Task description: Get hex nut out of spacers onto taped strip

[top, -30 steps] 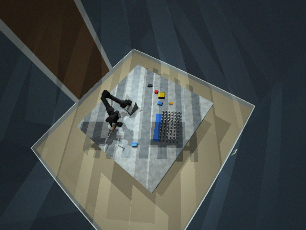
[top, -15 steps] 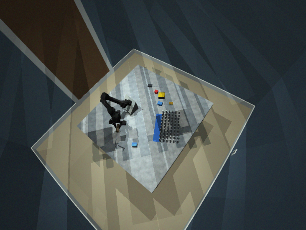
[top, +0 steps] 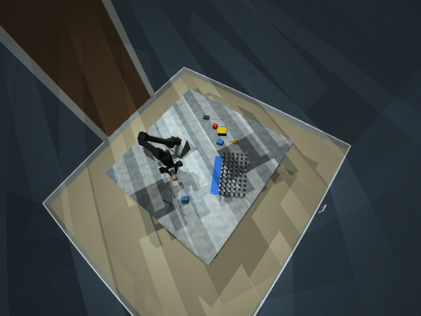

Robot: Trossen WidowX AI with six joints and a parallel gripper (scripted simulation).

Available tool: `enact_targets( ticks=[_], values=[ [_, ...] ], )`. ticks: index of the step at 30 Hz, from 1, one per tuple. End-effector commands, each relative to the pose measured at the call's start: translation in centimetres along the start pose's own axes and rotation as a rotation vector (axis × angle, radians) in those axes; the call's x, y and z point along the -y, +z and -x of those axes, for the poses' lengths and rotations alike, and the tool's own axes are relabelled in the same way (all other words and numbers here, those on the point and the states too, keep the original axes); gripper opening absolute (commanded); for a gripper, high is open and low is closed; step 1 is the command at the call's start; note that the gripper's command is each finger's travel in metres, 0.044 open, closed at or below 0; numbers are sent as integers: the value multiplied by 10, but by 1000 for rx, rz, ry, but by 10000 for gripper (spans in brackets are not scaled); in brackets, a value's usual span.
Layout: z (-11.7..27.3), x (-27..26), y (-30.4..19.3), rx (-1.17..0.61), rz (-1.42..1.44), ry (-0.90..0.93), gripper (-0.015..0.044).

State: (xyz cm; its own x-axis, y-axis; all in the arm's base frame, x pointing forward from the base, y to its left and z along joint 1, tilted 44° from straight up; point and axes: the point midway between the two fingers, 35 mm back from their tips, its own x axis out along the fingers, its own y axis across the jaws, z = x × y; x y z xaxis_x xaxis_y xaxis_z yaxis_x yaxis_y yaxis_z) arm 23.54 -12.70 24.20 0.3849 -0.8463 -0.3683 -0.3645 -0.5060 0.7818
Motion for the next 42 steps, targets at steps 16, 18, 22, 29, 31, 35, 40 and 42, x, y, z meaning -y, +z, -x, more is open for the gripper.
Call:
enact_targets(
  ticks=[16,18,22,29,31,35,40,42],
  values=[
    [27,109,-21,-144,569,-289,0],
    [32,120,-21,-161,629,-314,0],
    [41,142,-20,-196,750,-364,0],
    [50,160,-17,-228,854,-404,0],
    [50,160,-17,-228,854,-404,0],
    [45,163,-16,-226,854,-407,0],
    [23,174,-9,-218,853,-420,0],
    [12,179,-5,-216,853,-424,0]
  ],
)
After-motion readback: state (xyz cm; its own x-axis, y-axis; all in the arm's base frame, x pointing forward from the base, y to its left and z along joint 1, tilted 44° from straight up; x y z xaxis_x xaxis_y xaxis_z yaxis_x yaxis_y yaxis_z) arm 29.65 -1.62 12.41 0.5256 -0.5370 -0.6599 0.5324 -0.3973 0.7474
